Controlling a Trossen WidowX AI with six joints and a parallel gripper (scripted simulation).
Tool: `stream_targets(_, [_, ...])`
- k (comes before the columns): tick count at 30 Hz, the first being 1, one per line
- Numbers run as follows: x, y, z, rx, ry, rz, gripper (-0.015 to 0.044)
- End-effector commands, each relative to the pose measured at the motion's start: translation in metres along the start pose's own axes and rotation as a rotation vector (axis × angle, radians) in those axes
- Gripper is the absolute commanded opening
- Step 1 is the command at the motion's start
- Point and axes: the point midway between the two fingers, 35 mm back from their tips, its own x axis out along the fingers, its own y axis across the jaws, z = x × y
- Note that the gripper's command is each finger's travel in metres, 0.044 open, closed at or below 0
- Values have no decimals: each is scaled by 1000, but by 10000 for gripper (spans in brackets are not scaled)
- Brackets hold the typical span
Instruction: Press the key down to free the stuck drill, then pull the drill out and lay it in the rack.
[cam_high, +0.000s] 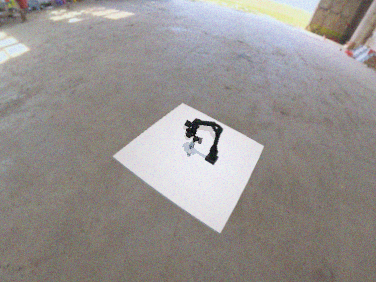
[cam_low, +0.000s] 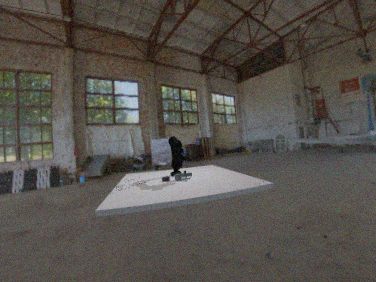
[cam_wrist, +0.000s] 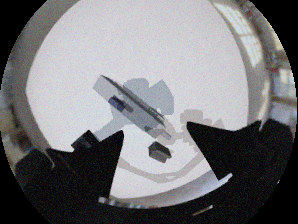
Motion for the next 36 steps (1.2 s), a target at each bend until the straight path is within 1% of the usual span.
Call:
stream_targets(1, [34,-32,-48,-517,15,16,440])
stream_targets(5, [46,-42,-70,-727,18,19,440])
stream_targets(7, [48,-44,-74,-765,18,20,440])
stream_targets(27, [48,-44,-74,-765,18,20,440])
stream_targets(36, [60,-42,-72,-765,18,20,440])
